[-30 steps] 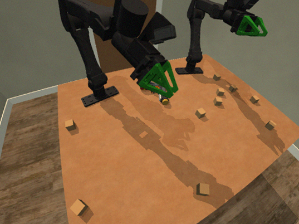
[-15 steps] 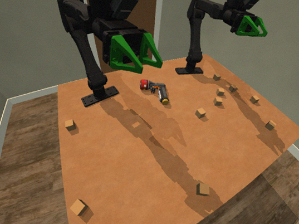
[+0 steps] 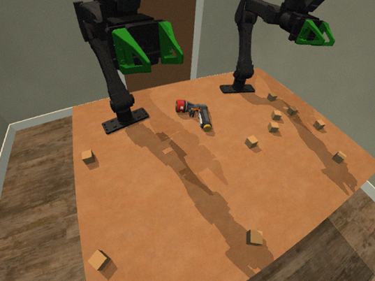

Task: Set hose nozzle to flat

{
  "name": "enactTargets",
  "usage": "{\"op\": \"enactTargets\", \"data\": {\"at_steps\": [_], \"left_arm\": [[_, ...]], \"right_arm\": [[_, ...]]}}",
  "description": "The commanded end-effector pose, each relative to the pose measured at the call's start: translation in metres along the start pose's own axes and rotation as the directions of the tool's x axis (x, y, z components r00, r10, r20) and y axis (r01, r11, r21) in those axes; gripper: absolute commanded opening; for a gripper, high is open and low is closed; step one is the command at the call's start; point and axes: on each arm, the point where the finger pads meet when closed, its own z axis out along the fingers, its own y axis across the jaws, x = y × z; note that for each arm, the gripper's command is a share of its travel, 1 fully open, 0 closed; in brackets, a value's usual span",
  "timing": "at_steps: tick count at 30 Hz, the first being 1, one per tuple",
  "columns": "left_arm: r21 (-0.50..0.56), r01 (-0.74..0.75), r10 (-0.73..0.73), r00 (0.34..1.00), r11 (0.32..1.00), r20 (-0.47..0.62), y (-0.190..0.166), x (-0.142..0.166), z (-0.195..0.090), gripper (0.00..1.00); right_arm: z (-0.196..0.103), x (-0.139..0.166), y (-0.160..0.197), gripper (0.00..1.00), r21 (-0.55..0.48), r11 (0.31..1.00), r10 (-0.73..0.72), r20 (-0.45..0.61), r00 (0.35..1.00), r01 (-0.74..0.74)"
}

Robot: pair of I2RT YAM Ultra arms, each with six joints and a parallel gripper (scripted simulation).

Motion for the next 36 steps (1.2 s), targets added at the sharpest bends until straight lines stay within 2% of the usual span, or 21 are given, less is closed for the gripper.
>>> {"op": "enactTargets", "data": {"at_steps": [1, 4, 7, 10, 20, 24, 36], "left_arm": [[-0.007, -0.003, 0.003, 0.998, 1.000, 0.057, 0.003, -0.027, -0.009, 0.36], [0.003, -0.003, 0.003, 0.998, 1.000, 0.057, 0.000, -0.027, -0.009, 0.36], [0.002, -0.003, 0.003, 0.998, 1.000, 0.057, 0.000, -0.027, -0.009, 0.36], [0.001, -0.003, 0.003, 0.998, 1.000, 0.057, 0.000, -0.027, -0.009, 0.36], [-0.001, -0.002, 0.002, 0.998, 1.000, 0.058, 0.001, -0.027, -0.010, 0.36], [-0.002, -0.002, 0.002, 0.998, 1.000, 0.058, 0.001, -0.028, -0.010, 0.36], [-0.005, -0.002, 0.002, 0.998, 1.000, 0.061, 0.002, -0.029, -0.011, 0.36]], "right_arm": [[-0.004, -0.023, -0.001, 0.51, 0.000, 1.000, -0.006, 0.048, 0.999, 0.006], [0.005, -0.010, -0.002, 0.51, 0.001, 1.000, -0.008, 0.009, 1.000, 0.008], [-0.002, -0.019, 0.000, 0.51, -0.005, 1.000, -0.007, 0.037, 0.999, 0.007], [0.003, -0.011, -0.002, 0.51, -0.001, 1.000, -0.008, 0.011, 1.000, 0.008], [0.004, -0.010, -0.002, 0.51, -0.003, 1.000, -0.008, 0.010, 1.000, 0.008], [-0.003, -0.021, -0.003, 0.51, 0.001, 1.000, -0.008, 0.044, 0.999, 0.008], [-0.001, -0.019, 0.000, 0.51, -0.005, 1.000, -0.007, 0.040, 0.999, 0.007]]}}
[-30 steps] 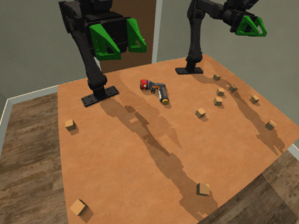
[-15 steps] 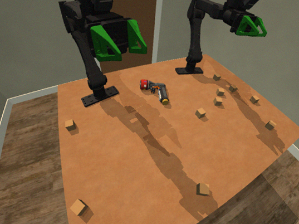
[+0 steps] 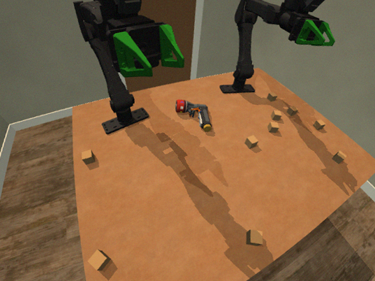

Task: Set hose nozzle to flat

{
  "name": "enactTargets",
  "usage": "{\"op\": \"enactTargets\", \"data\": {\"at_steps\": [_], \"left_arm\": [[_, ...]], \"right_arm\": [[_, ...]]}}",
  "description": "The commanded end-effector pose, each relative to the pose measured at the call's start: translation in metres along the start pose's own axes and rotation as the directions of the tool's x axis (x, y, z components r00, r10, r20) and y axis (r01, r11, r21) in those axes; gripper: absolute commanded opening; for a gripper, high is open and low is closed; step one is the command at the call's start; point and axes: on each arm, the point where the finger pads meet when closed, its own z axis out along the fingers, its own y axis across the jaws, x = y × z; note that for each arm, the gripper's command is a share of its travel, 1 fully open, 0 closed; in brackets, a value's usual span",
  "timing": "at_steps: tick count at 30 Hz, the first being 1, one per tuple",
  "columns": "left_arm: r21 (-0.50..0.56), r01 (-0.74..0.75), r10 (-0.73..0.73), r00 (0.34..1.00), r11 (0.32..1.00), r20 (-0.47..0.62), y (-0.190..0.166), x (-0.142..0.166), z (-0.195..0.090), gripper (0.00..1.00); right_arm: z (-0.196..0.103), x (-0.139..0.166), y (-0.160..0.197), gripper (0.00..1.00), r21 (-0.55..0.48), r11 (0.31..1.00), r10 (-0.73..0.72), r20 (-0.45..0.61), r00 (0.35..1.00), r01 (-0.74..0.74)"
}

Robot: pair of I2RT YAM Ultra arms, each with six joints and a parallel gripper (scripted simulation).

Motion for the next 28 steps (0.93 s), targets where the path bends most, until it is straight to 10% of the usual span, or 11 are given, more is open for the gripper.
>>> {"op": "enactTargets", "data": {"at_steps": [1, 28], "left_arm": [[-0.005, -0.001, 0.002, 0.998, 1.000, 0.061, 0.0021, -0.0287, -0.0108, 0.36], [-0.011, 0.000, 0.001, 0.998, 1.000, 0.063, 0.0040, -0.0297, -0.0115, 0.36]], "right_arm": [[-0.0035, -0.0248, -0.0008, 0.51, 0.001, 1.000, -0.007, 0.059, 0.998, 0.007], [-0.0005, -0.0189, -0.0010, 0.51, 0.001, 1.000, -0.007, 0.044, 0.999, 0.007]]}}
